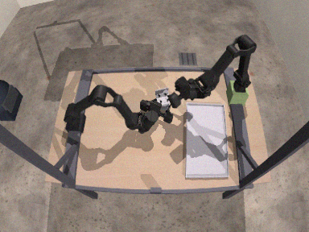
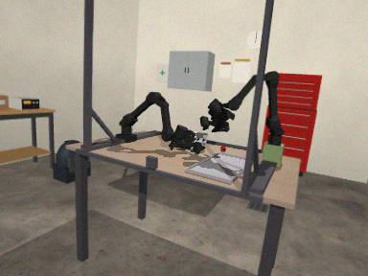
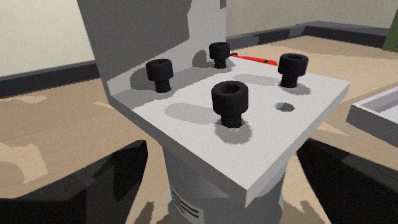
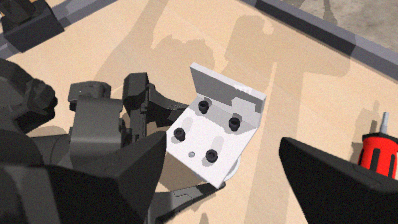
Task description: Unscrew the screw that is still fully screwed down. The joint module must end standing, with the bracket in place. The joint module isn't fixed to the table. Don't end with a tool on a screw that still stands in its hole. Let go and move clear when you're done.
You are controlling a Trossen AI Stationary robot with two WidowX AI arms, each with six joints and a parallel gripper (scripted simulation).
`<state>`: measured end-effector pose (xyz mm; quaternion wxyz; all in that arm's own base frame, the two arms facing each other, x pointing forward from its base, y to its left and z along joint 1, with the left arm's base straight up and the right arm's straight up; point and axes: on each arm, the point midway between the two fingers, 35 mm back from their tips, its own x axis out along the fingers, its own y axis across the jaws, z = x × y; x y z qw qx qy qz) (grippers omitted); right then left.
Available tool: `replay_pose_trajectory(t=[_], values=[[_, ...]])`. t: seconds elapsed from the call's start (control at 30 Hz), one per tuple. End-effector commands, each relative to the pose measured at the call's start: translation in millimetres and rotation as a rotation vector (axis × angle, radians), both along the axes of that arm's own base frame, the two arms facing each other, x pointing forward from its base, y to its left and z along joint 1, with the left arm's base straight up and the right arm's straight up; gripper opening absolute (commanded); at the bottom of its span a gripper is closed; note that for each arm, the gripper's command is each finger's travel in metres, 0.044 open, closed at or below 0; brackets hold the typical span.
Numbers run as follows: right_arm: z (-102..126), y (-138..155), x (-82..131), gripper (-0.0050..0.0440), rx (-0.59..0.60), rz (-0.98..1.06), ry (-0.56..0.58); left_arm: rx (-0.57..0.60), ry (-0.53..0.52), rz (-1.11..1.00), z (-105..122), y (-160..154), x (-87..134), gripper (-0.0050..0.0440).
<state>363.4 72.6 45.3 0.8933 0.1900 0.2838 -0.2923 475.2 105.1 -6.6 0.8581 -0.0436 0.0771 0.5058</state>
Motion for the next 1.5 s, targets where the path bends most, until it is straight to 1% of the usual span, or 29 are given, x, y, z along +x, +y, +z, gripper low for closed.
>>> replay_pose_trajectory(t=[0.0, 0.1, 0.27, 0.3, 0.4, 0.47, 0.67, 0.83, 0.87, 0.97, 1.03, 1.23, 1.4, 1.43, 1.47], values=[[42.5, 18.2, 17.9, 0.0300, 0.058, 0.105, -0.084, 0.000, -0.028, 0.000, 10.7, -0.2, 4.6, 0.0400], [59.7, 27.0, 24.3, 0.0300, 0.078, 0.177, -0.107, 0.000, -0.028, 0.000, 10.7, -0.2, 4.6, 0.0400], [59.7, 27.1, 24.3, 0.0300, 0.078, 0.177, -0.107, 0.000, -0.028, 0.000, 10.7, -0.2, 4.6, 0.0400], [58.6, 28.3, 19.1, 0.0300, 0.069, 0.206, -0.099, 0.001, -0.014, 0.001, 4.0, -1.5, 1.8, 0.0400], [80.0, 38.2, 20.6, 0.0300, 0.068, 0.290, -0.142, -0.002, -0.040, 0.001, 16.9, -6.0, 1.1, 0.0400], [103.8, 45.6, 26.9, 0.0300, 0.074, 0.341, -0.194, -0.002, -0.039, 0.001, 17.4, -8.3, -0.2, 0.0400], [147.8, 60.0, 30.4, 0.0300, 0.068, 0.494, -0.281, -0.002, -0.039, 0.001, 19.1, -15.1, -3.9, 0.0400], [147.8, 60.0, 30.4, 0.0300, 0.068, 0.494, -0.281, -0.003, -0.039, 0.001, 19.4, -16.1, -4.4, 0.0400], [145.1, 61.1, 24.5, 0.0300, 0.054, 0.522, -0.276, -0.002, -0.036, 0.001, 18.6, -17.2, -5.3, 0.0400], [169.3, 68.6, 19.4, 0.0300, 0.027, 0.601, -0.338, -0.003, -0.036, 0.001, 20.0, -20.6, -7.1, 0.0400], [197.3, 73.2, 19.6, 0.0300, 0.012, 0.647, -0.405, -0.003, -0.035, 0.002, 20.3, -22.9, -8.4, 0.0400], [246.6, 82.4, 10.3, 0.0300, -0.048, 0.790, -0.530, -0.003, -0.034, 0.001, 21.2, -29.8, -12.5, 0.0400], [246.6, 82.4, 10.3, 0.0300, -0.048, 0.790, -0.530, -0.003, -0.032, 0.001, 20.3, -29.8, -12.6, 0.0400], [242.4, 83.4, 4.3, 0.0300, -0.067, 0.815, -0.529, -0.003, -0.035, 0.002, 21.3, -30.9, -13.0, 0.0400], [250.5, 85.1, 0.1, 0.0300, -0.084, 0.838, -0.554, -0.003, -0.035, 0.002, 21.6, -32.1, -13.8, 0.0400]])
